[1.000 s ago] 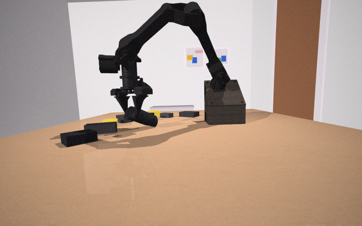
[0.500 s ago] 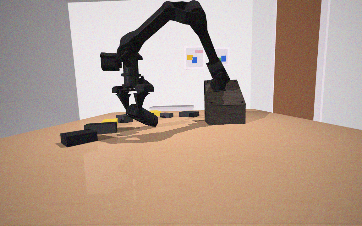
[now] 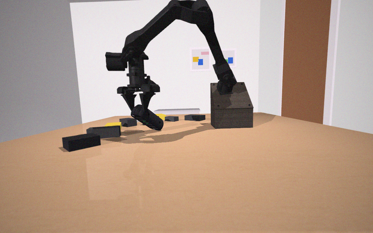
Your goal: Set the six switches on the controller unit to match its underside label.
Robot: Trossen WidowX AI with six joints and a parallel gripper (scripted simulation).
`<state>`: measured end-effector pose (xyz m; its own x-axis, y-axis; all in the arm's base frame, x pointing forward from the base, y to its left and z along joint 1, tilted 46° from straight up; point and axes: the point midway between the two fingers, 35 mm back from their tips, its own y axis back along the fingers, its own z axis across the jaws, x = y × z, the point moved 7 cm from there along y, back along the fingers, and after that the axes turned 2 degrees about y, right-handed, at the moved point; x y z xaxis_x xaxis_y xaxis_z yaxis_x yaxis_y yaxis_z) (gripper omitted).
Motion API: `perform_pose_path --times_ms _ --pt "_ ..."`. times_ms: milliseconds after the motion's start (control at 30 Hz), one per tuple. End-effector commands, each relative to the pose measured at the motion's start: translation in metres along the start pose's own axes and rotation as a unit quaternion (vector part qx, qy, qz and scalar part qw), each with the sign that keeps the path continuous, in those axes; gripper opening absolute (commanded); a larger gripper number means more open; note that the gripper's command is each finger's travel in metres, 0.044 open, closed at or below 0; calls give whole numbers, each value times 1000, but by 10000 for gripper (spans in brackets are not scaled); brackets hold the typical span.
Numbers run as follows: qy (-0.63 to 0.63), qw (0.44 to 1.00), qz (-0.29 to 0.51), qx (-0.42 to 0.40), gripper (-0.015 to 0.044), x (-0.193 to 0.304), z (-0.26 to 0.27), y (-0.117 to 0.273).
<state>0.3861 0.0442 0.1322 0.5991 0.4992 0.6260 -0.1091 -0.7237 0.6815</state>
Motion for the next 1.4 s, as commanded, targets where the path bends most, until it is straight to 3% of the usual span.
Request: perform_pose_path --times_ms 0,1367 --pt "-5 1000 -4 0 336 -7 0 2" --pt "-6 1000 -5 0 336 -35 -1 20"
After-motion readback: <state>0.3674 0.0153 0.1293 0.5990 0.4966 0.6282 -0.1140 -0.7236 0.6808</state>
